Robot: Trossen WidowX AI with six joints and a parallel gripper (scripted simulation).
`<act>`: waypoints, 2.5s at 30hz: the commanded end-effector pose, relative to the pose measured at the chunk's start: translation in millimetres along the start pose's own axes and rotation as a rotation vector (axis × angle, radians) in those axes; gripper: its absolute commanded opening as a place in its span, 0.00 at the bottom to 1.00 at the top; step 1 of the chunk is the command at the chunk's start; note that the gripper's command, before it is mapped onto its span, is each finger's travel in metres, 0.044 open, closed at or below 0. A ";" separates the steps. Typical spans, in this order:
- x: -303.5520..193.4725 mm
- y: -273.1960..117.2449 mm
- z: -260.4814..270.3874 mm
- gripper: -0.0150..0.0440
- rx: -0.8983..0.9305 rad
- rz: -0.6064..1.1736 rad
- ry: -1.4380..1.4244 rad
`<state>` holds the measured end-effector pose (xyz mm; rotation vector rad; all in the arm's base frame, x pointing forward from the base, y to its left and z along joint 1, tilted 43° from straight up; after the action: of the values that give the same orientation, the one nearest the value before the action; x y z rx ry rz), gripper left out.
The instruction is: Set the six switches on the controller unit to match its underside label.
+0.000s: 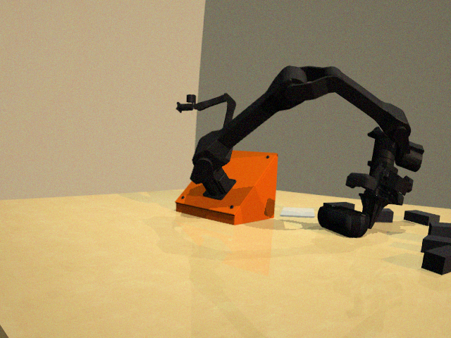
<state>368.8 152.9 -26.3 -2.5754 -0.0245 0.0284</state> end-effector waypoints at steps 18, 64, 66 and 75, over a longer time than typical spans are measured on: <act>3.7 -27.1 11.6 0.25 0.005 -0.015 -0.039; -148.4 -22.5 -87.9 0.25 0.497 -0.110 0.354; -160.4 -15.8 -91.3 0.25 0.525 -0.115 0.376; -168.7 -6.8 -92.2 0.25 0.546 -0.119 0.391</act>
<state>203.2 107.7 59.5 -1.9971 -0.0223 -0.4487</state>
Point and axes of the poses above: the point midway between the two fingers, 35 mm back from their tips, its own y axis out along the fingers, its own z axis across the jaws, x = y × z, the point moved 9 cm from there along -y, back along the fingers, and after that the axes turned 15 degrees about -y, right-handed, at the moved point
